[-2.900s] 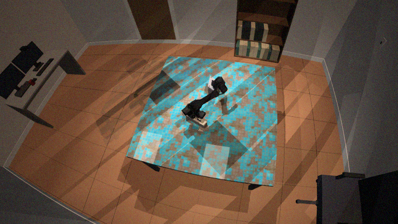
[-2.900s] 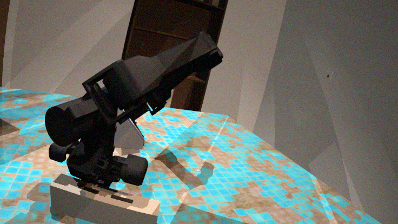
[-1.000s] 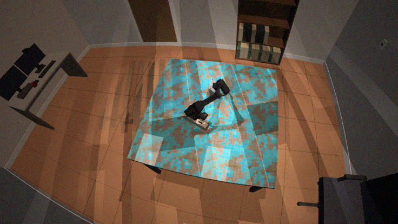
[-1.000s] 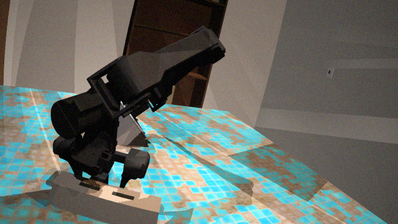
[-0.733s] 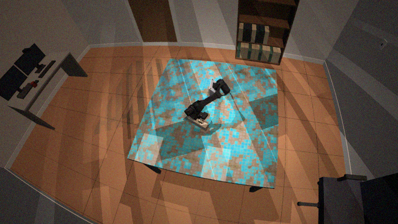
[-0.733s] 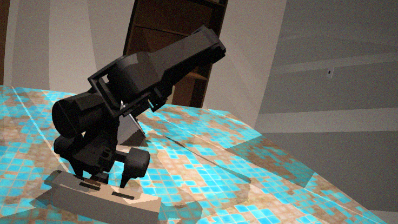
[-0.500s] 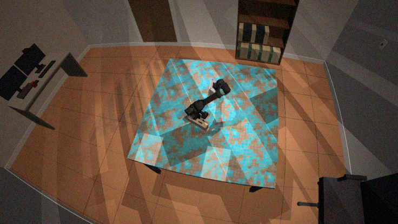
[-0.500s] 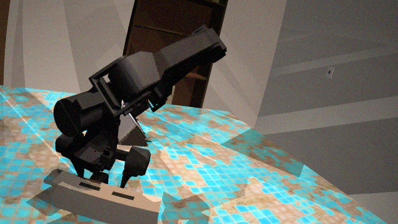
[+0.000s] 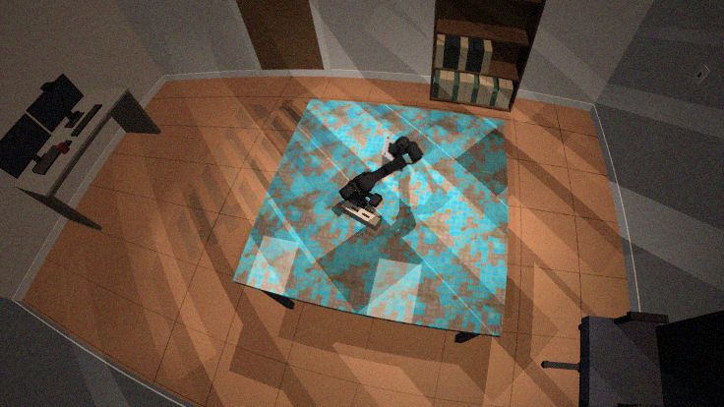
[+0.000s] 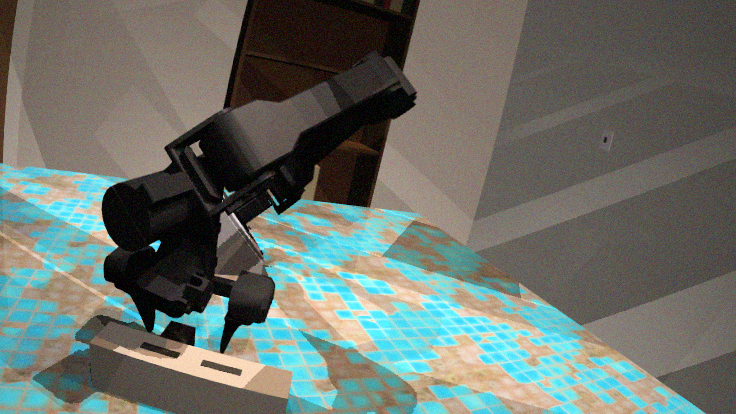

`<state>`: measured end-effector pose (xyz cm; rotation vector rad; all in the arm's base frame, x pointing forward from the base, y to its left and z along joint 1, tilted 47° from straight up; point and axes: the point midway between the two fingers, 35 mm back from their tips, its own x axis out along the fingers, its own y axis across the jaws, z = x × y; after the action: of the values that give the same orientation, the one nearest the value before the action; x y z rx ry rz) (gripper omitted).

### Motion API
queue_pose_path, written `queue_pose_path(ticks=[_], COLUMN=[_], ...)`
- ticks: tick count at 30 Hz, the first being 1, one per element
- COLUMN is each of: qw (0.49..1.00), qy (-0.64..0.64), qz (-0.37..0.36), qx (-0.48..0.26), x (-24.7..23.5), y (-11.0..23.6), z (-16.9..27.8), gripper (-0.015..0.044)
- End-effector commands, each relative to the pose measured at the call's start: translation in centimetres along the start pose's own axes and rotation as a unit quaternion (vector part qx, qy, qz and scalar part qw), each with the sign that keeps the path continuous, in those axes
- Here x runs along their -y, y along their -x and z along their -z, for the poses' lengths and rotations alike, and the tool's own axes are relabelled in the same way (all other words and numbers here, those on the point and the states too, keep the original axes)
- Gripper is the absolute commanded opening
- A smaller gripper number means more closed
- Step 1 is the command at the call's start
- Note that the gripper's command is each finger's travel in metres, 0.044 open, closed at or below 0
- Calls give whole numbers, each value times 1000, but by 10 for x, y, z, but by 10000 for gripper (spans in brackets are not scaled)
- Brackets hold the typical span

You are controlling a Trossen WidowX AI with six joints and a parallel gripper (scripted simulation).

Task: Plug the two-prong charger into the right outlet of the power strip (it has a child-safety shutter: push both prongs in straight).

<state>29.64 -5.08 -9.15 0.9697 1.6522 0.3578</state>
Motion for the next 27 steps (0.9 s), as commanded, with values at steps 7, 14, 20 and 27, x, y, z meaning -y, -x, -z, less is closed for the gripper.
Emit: queue_pose_path(ticks=[7, 14, 20, 27], qw=[1000, 1000, 1000, 1000], qy=[3, 3, 2, 2], qz=[2, 2, 2, 2], qx=[0, 0, 0, 0], x=[0, 0, 0, 0], y=[0, -1, -1, -2], z=[10, 17, 23, 31], gripper=[440, 440, 440, 440])
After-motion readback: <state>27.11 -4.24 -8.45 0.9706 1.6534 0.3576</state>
